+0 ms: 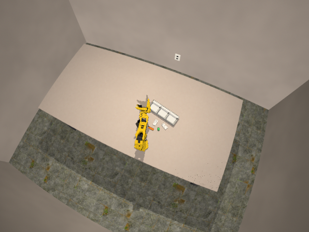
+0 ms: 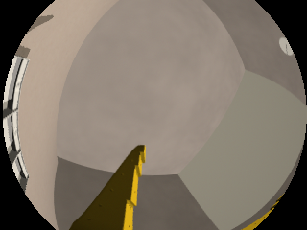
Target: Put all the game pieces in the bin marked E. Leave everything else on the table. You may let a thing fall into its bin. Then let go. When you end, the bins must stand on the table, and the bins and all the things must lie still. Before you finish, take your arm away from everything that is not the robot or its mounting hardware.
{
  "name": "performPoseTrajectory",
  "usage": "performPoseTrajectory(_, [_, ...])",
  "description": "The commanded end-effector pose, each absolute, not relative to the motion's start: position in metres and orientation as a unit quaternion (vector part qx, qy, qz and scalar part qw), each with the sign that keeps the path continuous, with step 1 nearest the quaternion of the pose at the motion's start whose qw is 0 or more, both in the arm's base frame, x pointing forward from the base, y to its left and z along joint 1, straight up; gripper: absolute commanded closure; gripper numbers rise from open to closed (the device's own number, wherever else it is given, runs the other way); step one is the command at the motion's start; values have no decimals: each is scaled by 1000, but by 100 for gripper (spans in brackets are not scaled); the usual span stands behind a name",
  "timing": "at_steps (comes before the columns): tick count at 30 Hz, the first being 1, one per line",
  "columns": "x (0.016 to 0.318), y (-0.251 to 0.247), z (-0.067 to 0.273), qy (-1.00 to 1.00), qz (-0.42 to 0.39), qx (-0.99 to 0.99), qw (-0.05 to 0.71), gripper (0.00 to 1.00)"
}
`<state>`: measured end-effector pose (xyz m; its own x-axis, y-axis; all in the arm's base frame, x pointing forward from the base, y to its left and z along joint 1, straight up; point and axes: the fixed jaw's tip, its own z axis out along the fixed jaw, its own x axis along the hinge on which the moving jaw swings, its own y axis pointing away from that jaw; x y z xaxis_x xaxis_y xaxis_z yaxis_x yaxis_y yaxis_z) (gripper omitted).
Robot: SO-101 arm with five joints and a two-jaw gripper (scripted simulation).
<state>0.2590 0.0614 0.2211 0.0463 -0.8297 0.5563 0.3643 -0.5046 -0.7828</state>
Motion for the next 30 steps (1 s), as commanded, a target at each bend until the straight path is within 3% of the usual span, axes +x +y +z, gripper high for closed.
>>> performPoseTrajectory(1, [259,61,222,206,-660,-563,454,0])
performPoseTrajectory(17, [259,61,222,206,-660,-563,454,0])
performPoseTrajectory(30, [265,64,215,248,-615,-581,472,0])
